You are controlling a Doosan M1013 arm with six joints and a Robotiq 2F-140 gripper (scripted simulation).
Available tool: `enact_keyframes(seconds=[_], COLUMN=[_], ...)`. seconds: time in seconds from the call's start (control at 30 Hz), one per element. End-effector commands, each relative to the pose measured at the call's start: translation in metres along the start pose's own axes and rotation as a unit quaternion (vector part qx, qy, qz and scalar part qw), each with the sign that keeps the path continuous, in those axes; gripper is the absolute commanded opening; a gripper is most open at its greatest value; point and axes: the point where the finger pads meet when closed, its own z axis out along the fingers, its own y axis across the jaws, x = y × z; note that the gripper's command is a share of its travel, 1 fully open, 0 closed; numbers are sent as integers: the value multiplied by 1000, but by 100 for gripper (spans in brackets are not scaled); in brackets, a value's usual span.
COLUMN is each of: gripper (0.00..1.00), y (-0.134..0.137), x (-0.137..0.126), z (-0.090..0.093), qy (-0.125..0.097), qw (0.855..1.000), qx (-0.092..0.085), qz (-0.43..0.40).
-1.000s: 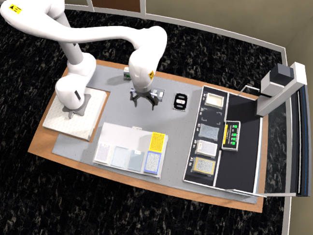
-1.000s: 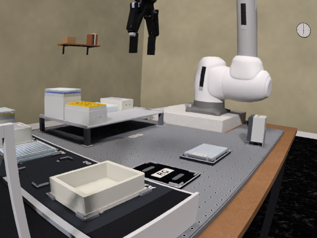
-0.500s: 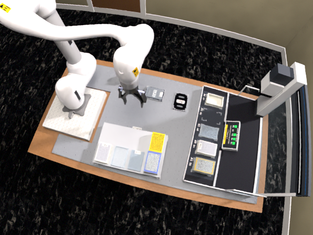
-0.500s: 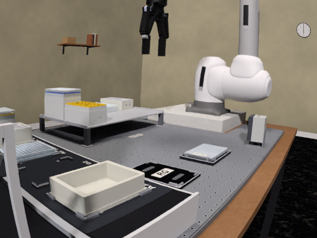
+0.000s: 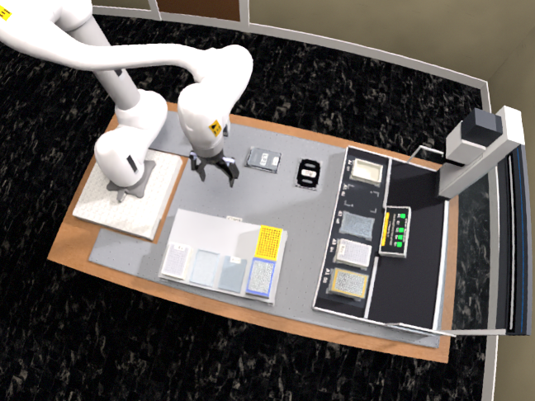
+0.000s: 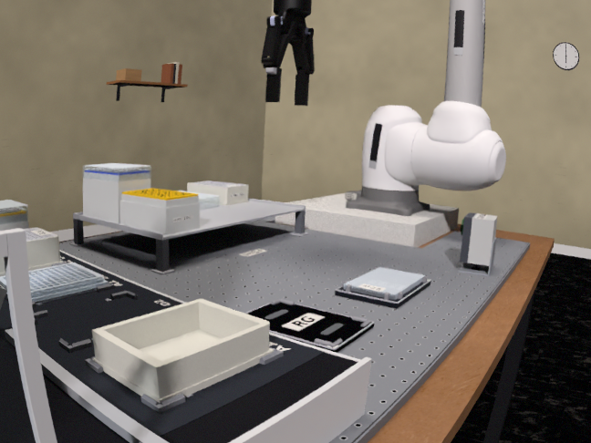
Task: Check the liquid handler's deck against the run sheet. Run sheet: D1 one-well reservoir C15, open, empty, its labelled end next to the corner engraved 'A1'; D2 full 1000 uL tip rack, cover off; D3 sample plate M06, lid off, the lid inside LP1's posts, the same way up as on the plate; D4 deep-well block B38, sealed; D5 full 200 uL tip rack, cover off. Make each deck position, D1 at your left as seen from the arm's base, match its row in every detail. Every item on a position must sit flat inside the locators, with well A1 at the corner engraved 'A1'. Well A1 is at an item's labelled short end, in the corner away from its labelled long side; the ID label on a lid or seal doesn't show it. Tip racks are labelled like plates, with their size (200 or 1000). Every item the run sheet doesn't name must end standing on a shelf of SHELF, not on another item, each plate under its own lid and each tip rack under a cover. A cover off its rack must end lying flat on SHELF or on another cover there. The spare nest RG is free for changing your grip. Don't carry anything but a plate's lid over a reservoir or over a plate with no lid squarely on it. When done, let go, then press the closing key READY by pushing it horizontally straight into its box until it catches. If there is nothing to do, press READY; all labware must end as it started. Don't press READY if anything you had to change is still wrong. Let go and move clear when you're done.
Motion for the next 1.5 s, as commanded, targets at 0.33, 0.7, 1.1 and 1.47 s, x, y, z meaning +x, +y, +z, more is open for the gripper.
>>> enact_keyframes(seconds=[0.33,0.7,1.1,1.47], gripper=[67,67,67,67], y=[2,4,6,7], x=[59,114,164,209], z=[-1,-1,-1,-1], qy=[0,0,0,0], qw=[1000,1000,1000,1000], qx=[1,1,1,1], qz=[0,0,0,0])
